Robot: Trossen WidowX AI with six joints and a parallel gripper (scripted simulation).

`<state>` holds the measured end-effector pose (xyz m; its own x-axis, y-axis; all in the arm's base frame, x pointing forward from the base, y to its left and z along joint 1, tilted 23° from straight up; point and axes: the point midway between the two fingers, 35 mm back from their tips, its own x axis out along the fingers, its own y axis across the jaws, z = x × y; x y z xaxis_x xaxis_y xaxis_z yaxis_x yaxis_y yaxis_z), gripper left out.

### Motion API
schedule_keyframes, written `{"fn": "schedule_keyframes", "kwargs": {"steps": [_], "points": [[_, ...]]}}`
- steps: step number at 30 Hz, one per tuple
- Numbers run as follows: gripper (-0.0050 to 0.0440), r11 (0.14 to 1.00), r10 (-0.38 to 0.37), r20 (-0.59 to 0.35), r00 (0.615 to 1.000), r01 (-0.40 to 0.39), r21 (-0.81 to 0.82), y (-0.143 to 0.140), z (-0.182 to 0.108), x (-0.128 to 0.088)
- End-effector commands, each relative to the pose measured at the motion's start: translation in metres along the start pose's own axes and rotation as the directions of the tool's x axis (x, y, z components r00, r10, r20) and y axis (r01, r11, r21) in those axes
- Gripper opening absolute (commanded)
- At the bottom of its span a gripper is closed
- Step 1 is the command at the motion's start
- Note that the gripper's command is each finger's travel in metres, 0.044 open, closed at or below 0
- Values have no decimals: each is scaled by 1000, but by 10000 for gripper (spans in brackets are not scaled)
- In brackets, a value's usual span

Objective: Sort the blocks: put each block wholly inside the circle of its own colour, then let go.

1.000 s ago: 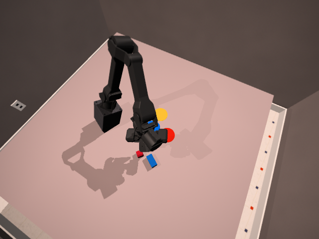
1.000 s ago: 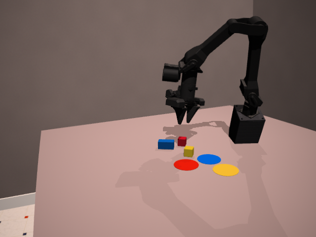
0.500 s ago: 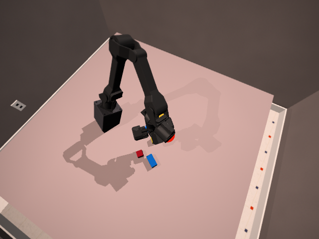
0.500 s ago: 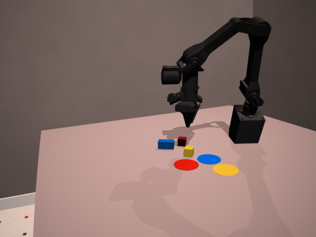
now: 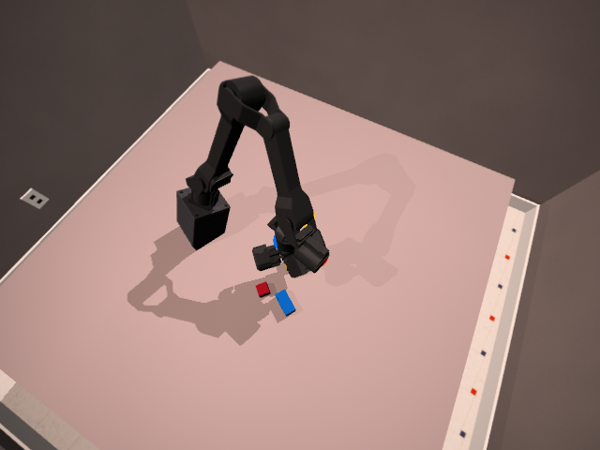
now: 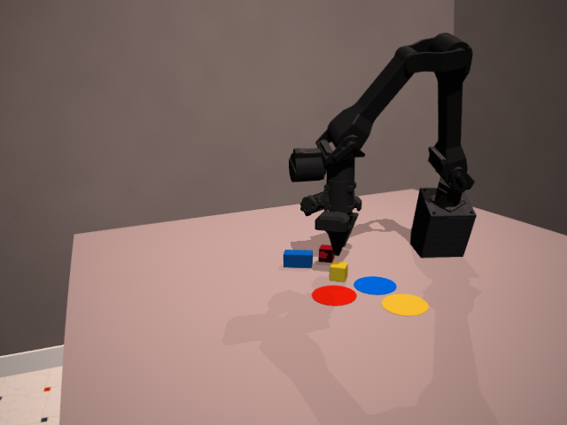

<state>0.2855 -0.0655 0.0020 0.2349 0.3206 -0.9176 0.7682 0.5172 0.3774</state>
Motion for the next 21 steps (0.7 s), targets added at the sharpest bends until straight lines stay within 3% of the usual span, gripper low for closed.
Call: {"fn": "schedule_keyframes", "kwargs": {"steps": [1, 4, 20, 21], "points": [[265, 1000, -5, 2, 1000, 5, 5, -1, 1, 17], [265, 1000, -5, 1, 1000, 5, 5, -1, 0, 30], [265, 1000, -3, 1, 1000, 3, 5, -1, 0, 50], [241, 1000, -2, 2, 1000, 2, 5, -1, 0, 50]]}}
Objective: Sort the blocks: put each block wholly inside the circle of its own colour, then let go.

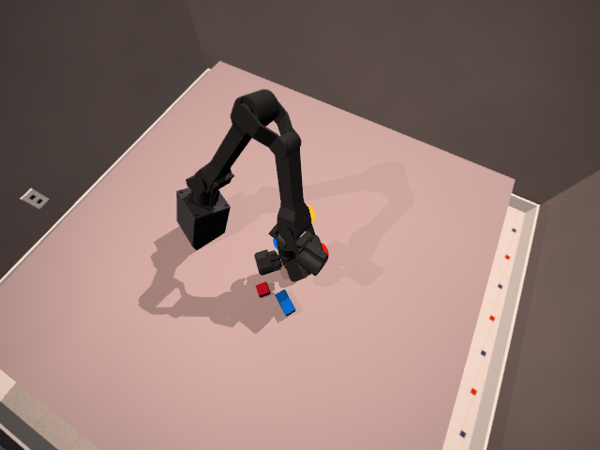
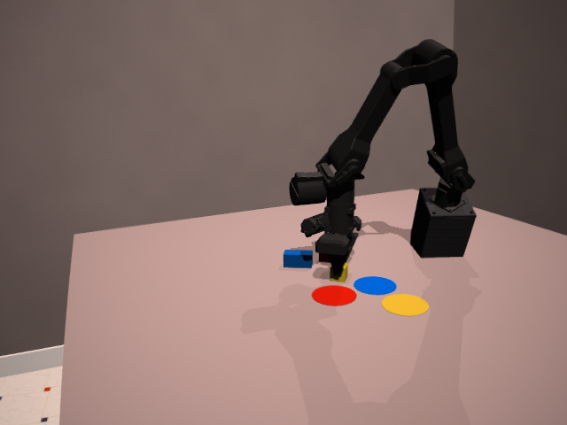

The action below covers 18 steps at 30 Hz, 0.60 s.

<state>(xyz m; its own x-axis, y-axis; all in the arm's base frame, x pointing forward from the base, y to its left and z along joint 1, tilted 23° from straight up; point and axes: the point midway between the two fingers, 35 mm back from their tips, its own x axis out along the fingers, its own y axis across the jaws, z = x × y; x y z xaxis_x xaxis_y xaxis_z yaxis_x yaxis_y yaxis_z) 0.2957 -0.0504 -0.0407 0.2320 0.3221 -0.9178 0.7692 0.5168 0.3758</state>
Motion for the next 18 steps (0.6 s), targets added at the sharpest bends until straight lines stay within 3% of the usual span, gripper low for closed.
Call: {"fn": "schedule_keyframes", "kwargs": {"steps": [1, 18], "points": [[217, 1000, 0, 6, 1000, 0, 3, 0, 1, 3], [117, 1000, 10, 17, 1000, -10, -4, 3, 4, -1]]}}
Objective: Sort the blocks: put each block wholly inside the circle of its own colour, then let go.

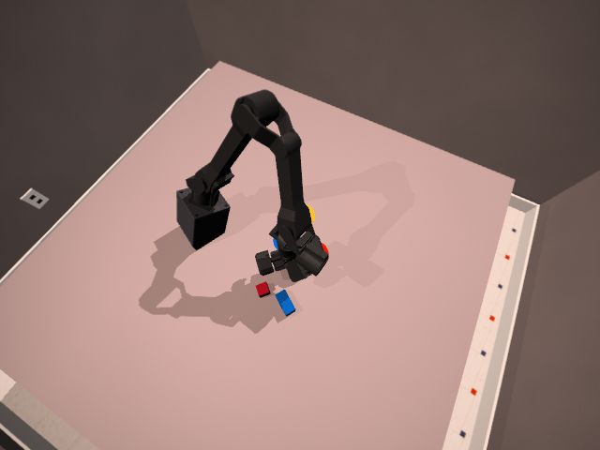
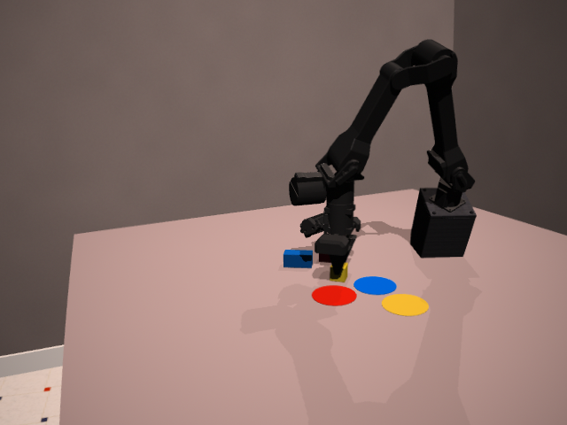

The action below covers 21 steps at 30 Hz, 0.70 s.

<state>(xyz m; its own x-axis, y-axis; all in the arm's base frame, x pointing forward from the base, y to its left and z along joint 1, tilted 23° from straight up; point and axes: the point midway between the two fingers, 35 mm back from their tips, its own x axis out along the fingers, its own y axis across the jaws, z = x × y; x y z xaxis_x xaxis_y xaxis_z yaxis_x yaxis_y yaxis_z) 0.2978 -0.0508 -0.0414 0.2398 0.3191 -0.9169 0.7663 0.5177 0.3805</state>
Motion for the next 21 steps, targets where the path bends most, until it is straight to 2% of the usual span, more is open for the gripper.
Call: {"fn": "schedule_keyframes", "kwargs": {"steps": [1, 5, 19, 21], "points": [[110, 1000, 5, 10, 1000, -5, -1, 2, 2, -2], [105, 1000, -2, 3, 1000, 2, 6, 0, 1, 0], [105, 1000, 8, 19, 1000, -8, -4, 6, 10, -44], [105, 1000, 8, 19, 1000, -8, -4, 6, 10, -44]]}}
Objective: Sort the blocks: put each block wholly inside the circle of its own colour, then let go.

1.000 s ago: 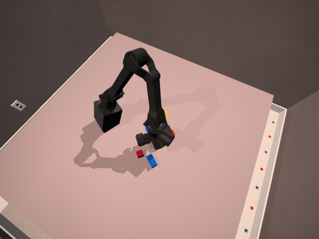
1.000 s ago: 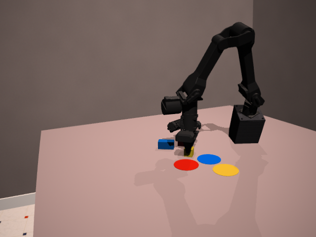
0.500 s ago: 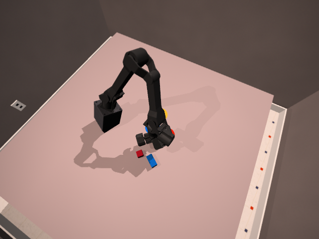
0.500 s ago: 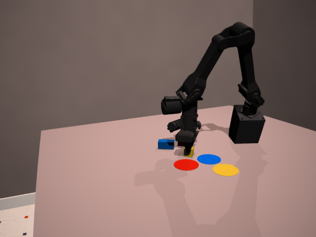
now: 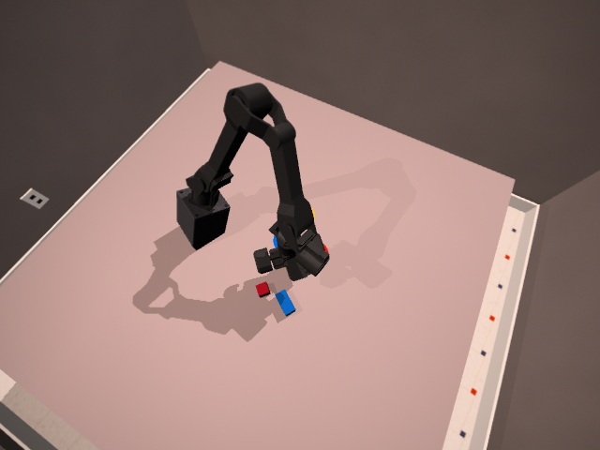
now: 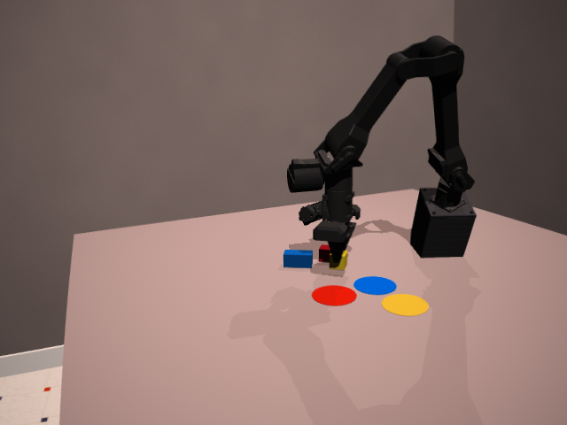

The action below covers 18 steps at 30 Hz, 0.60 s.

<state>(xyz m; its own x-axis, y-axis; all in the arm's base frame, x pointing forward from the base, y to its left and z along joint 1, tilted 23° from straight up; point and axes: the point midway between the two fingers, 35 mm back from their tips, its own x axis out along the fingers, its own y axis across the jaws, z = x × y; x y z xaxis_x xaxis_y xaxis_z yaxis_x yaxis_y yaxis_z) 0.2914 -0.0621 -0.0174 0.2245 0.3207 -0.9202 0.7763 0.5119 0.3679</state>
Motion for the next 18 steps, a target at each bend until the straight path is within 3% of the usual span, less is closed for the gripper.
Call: {"fn": "schedule_keyframes", "kwargs": {"steps": [1, 18], "points": [[105, 1000, 21, 29, 999, -20, -16, 8, 7, -20], [105, 1000, 20, 30, 999, -19, -17, 6, 4, -69]]}}
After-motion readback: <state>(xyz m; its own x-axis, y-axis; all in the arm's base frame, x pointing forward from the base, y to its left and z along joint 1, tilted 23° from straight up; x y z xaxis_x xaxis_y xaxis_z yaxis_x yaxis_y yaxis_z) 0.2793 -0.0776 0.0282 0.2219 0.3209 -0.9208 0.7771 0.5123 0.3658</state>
